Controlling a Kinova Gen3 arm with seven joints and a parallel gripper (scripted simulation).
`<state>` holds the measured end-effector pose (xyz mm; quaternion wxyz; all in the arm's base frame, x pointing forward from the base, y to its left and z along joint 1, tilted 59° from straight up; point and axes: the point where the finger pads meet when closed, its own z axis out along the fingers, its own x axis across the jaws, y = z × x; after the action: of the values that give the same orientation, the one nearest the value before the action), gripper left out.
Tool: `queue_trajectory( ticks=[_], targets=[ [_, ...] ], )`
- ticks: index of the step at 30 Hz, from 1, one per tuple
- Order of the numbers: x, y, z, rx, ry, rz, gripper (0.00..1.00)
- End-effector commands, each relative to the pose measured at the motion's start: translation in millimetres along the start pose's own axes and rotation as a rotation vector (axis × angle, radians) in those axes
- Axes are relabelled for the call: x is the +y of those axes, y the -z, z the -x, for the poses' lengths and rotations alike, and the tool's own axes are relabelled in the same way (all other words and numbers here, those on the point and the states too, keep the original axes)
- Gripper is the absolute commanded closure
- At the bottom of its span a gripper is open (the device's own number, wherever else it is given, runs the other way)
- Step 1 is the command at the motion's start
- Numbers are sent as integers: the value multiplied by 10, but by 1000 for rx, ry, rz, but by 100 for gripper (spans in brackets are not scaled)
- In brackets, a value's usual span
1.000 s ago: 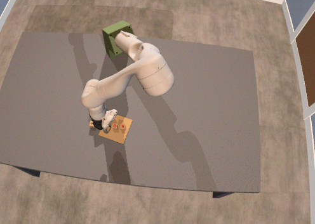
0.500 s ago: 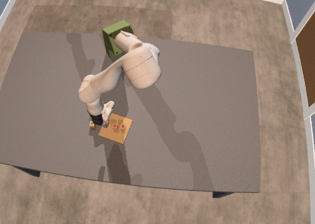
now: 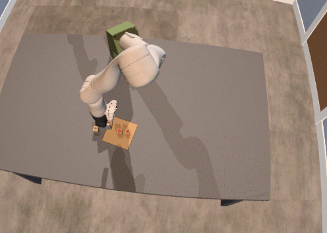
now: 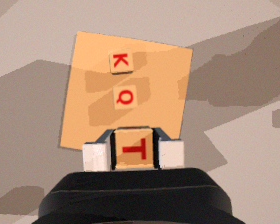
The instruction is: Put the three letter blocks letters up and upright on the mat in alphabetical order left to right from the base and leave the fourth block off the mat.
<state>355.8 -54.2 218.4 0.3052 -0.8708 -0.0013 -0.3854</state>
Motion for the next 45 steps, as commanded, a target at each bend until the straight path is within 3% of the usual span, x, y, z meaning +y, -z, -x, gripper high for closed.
queue_trajectory(
  ticks=[1, 45],
  targets=[
    [16, -4, 54, -1, 24, -3, 51],
    [30, -63, 99, -2, 59, -5, 51]
  ],
)
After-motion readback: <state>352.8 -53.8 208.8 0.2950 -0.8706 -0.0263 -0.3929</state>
